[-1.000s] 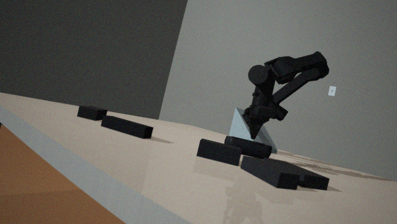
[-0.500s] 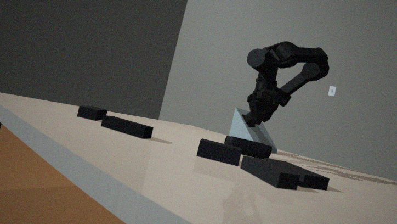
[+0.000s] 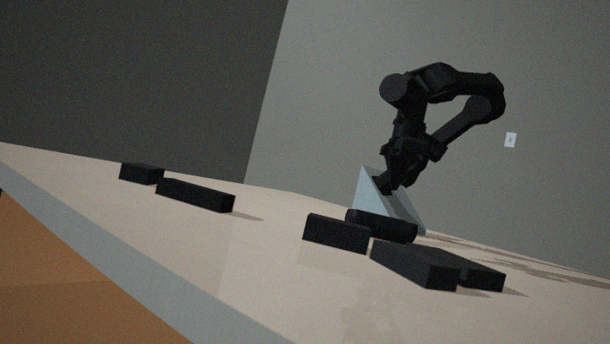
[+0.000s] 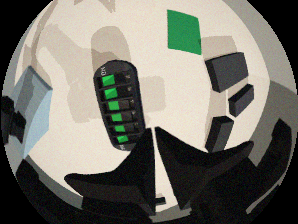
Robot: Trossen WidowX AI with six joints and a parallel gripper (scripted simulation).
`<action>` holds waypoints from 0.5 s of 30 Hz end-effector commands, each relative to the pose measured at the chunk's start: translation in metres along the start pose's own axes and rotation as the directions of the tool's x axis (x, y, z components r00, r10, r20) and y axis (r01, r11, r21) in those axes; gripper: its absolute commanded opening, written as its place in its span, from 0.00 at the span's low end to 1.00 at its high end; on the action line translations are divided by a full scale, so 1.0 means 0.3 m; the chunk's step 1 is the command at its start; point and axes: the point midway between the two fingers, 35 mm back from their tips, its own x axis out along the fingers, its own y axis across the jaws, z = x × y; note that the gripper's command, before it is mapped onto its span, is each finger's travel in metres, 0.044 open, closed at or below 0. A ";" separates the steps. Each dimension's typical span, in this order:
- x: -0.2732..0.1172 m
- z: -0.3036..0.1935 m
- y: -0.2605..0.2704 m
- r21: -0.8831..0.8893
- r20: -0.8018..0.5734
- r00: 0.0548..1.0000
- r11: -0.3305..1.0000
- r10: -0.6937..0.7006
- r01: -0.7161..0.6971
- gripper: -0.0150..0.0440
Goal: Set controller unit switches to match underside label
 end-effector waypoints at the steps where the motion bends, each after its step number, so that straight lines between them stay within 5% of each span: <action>1: -0.001 0.003 -0.001 -0.002 0.005 1.000 1.000 -0.002 0.002 0.25; 6: -0.001 0.003 -0.001 -0.002 0.005 1.000 1.000 -0.002 0.002 0.25; 15: 0.000 0.000 0.000 0.000 0.000 1.000 1.000 0.000 0.000 0.65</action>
